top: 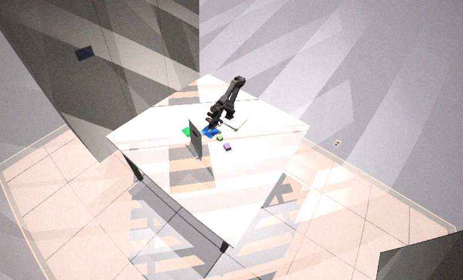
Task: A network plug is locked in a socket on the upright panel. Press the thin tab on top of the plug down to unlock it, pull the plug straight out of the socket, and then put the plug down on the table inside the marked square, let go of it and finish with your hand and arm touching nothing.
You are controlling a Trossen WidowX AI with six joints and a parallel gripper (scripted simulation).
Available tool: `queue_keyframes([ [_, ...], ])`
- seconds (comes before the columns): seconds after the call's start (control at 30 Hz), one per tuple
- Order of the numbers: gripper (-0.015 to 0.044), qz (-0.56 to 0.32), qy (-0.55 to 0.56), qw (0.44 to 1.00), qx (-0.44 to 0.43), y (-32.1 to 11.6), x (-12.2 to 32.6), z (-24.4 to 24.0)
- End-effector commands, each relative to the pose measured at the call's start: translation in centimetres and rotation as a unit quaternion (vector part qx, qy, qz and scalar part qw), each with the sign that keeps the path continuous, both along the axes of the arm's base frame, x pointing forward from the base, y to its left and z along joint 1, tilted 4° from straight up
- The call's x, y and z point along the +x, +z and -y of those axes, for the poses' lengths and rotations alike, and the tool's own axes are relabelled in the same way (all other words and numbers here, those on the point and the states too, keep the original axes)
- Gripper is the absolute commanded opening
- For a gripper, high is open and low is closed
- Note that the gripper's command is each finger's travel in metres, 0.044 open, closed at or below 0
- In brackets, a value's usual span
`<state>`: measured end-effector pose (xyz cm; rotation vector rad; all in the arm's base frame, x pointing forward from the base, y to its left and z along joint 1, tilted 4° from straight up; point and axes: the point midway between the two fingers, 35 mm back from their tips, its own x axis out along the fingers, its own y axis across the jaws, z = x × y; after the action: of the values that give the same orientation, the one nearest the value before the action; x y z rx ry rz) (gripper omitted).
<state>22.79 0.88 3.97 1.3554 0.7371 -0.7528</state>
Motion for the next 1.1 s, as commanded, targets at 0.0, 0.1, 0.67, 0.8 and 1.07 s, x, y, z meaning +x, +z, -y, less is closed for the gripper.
queue_keyframes([
  [0.0,0.0156,0.003,-0.003,1.000,0.000,0.5,-0.1,0.0],
  [0.1,0.0156,0.003,-0.002,1.000,0.000,0.7,-0.2,0.0],
  [0.67,0.0156,0.002,-0.001,1.000,0.000,1.9,-0.9,-0.2],
  [0.8,0.0156,0.002,-0.001,1.000,0.000,2.5,-0.8,-0.2],
  [1.07,0.0156,0.002,-0.001,1.000,0.000,3.5,-0.7,-0.3],
])
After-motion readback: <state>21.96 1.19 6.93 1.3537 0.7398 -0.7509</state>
